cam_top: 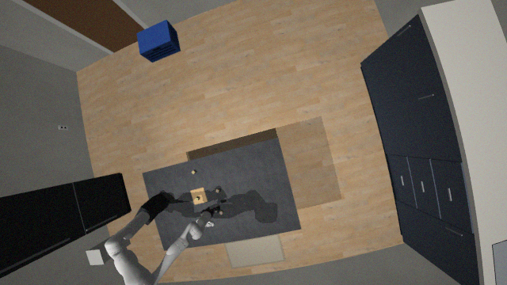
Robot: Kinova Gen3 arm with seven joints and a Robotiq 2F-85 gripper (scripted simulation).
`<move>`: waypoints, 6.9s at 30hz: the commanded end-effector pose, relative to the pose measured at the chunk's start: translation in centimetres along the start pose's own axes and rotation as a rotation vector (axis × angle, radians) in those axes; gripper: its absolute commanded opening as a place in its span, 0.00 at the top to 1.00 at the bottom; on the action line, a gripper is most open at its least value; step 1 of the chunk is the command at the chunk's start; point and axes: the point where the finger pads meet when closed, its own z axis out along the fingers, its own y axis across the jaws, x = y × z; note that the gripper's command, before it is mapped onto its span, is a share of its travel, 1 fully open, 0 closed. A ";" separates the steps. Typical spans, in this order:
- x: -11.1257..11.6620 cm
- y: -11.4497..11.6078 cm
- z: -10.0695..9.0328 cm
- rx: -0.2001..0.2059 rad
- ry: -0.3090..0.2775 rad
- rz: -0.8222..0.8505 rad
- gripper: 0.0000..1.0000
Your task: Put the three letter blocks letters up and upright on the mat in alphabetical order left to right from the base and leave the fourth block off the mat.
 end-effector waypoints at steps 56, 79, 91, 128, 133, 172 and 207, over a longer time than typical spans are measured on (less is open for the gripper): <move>-31.8 15.8 -3.2 0.002 0.000 -0.547 0.00; -31.8 16.9 -0.5 -0.033 0.005 0.211 0.00; -31.8 16.4 0.9 -0.018 0.006 0.696 0.00; -31.8 15.6 1.6 0.004 -0.003 0.999 0.38; -31.8 15.6 1.6 0.004 -0.003 0.999 0.38; -31.8 15.6 3.1 0.004 -0.003 0.999 0.38; -31.8 15.6 6.7 0.004 -0.003 0.999 0.38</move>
